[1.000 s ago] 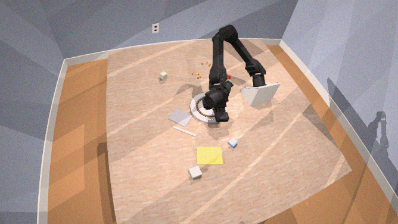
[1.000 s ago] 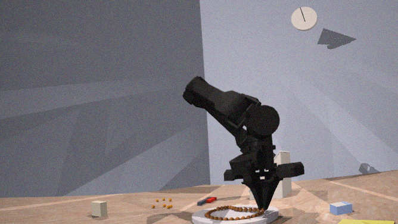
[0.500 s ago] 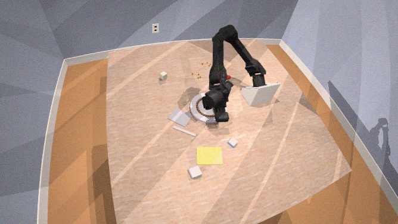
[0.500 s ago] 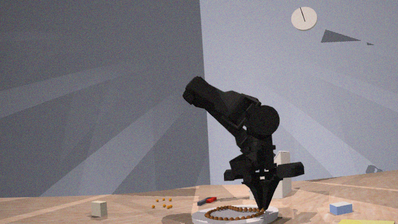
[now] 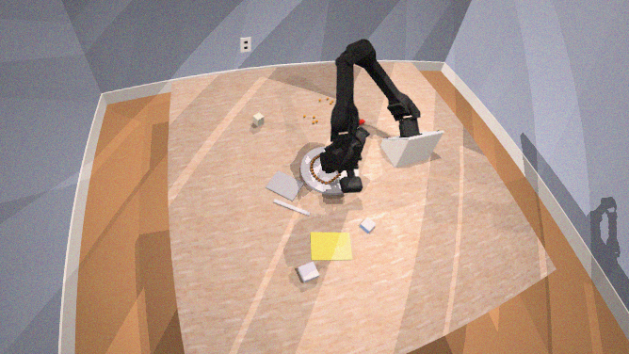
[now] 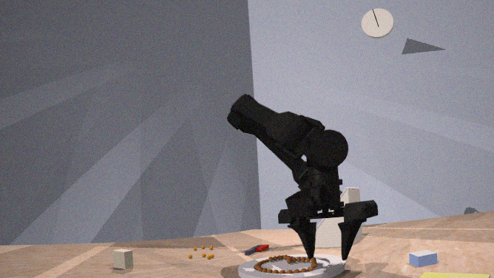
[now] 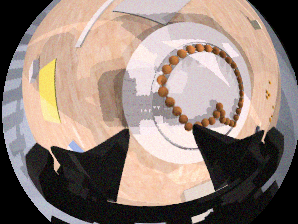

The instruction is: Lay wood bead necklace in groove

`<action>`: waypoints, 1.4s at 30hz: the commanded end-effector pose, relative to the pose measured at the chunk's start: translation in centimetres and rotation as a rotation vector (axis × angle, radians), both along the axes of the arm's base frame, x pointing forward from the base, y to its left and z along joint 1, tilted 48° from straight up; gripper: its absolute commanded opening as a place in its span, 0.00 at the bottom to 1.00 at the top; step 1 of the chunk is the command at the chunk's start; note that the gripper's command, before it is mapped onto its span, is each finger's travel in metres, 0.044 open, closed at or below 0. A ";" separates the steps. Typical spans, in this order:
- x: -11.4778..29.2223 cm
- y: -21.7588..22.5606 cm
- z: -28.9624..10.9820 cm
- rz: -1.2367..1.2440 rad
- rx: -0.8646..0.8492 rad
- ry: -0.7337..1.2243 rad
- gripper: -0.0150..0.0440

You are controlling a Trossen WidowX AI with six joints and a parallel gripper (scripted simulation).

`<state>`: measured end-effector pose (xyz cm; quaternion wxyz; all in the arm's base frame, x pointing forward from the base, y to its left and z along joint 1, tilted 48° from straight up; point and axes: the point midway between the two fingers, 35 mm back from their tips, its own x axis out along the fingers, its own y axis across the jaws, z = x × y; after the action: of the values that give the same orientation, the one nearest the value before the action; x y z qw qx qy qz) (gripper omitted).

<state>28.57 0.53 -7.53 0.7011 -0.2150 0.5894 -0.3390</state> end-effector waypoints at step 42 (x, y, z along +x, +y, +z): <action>-0.5 0.8 1.0 -0.007 -0.006 0.008 1.00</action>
<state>28.07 1.24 -6.60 0.6964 -0.2191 0.5918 -0.3418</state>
